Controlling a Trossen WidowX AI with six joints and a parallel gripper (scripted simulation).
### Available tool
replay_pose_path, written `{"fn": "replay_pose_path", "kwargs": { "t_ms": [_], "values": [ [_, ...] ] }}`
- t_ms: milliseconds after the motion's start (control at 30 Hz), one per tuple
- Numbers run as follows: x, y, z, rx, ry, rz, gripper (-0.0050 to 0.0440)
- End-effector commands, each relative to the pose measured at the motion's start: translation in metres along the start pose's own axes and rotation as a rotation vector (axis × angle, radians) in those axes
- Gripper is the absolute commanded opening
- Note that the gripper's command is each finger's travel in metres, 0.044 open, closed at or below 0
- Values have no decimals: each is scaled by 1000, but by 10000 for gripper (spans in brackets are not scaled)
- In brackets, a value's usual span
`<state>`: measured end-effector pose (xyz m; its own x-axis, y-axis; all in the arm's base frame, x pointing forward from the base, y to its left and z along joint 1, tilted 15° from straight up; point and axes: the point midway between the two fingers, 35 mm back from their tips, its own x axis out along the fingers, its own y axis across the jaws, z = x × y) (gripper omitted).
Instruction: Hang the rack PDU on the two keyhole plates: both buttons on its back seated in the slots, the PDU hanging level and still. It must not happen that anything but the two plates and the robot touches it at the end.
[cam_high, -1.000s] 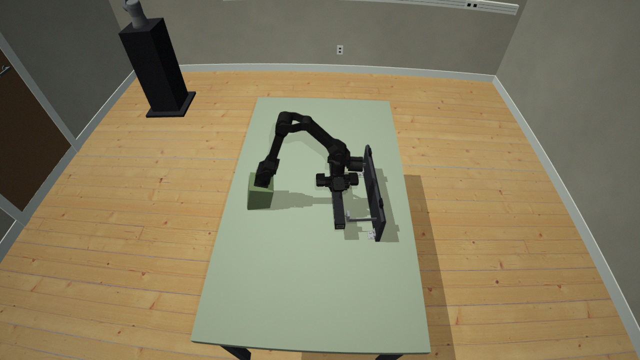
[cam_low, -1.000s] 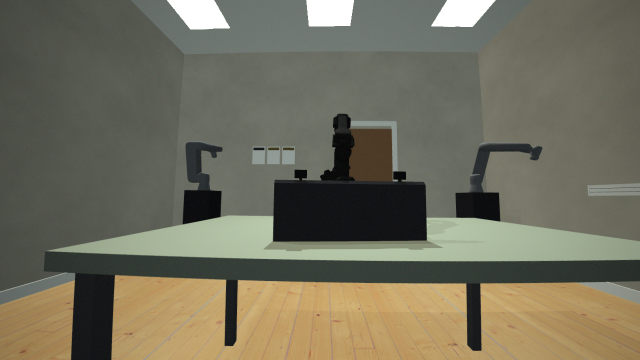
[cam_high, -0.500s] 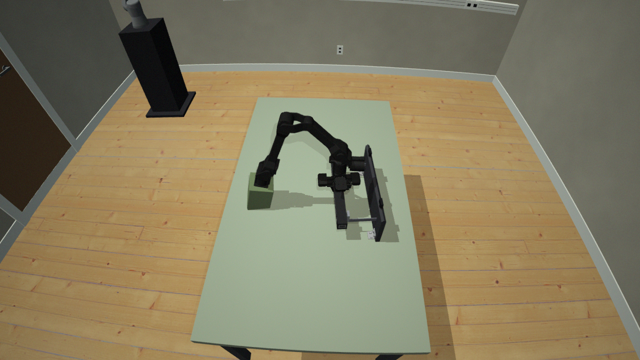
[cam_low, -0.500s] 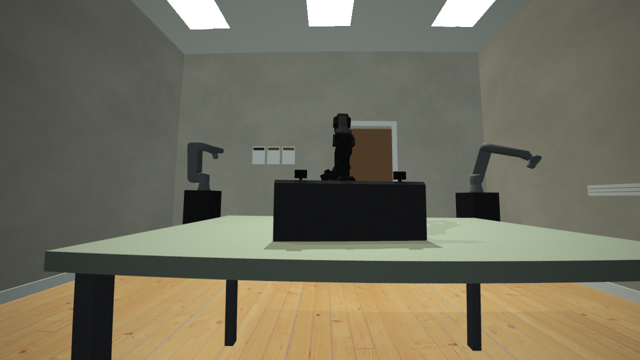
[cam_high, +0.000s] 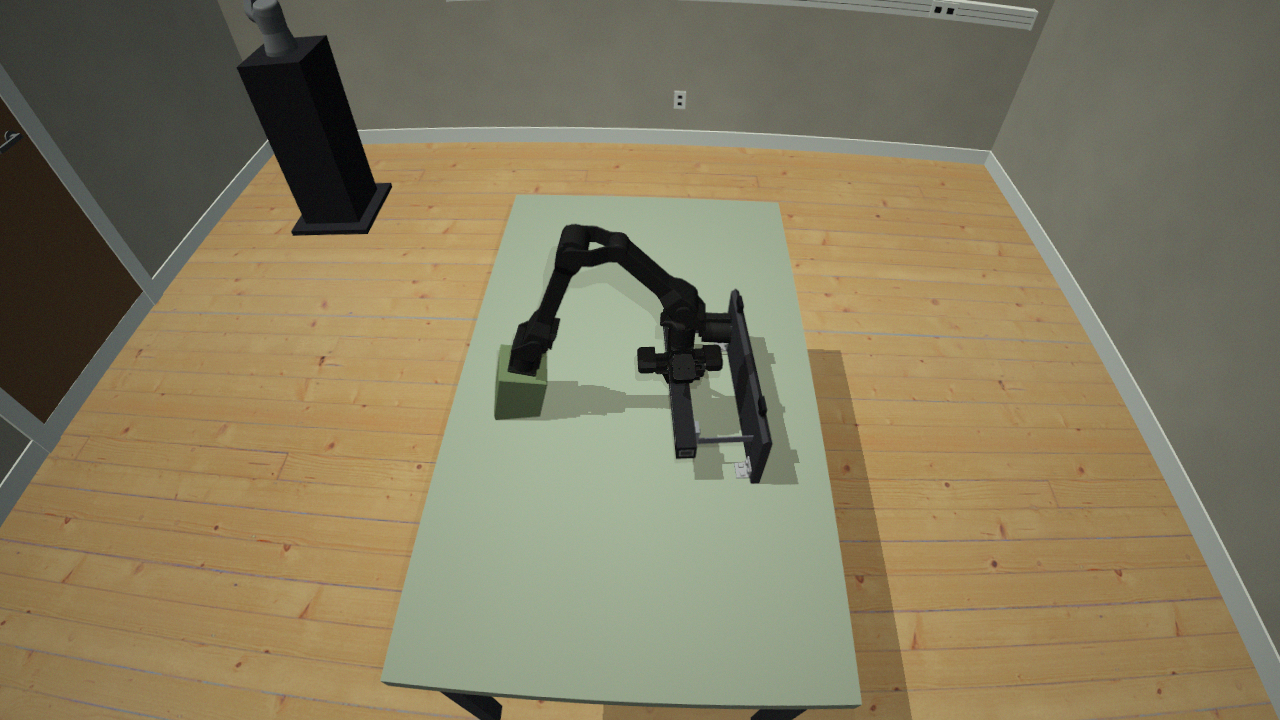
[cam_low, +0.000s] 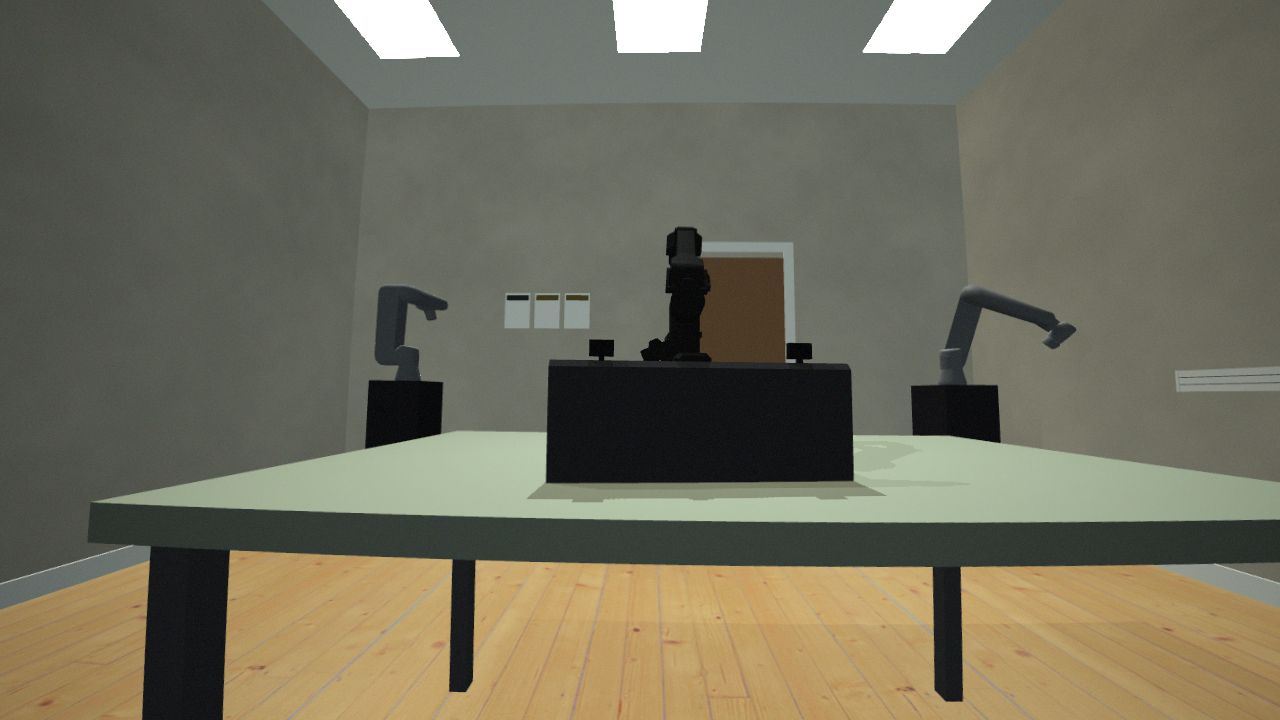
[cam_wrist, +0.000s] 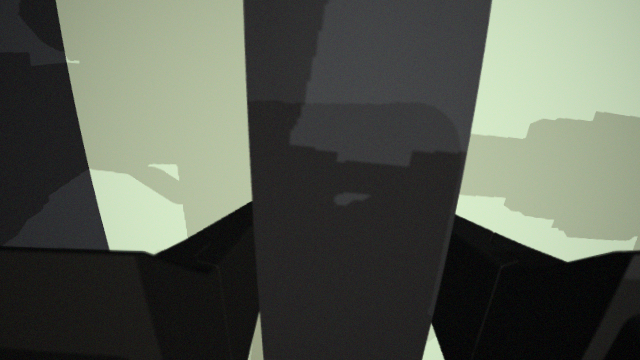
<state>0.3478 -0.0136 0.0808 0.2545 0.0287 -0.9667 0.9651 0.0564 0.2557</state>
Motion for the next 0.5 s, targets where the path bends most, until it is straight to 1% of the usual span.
{"fn": "replay_pose_path", "kwargs": {
  "t_ms": [0,200,467],
  "values": [
    [-8,5,0,-1,-3,28,-50],
    [-6,5,0,-1,-3,28,-50],
    [4,5,0,-1,-3,27,-50]
  ]
}}
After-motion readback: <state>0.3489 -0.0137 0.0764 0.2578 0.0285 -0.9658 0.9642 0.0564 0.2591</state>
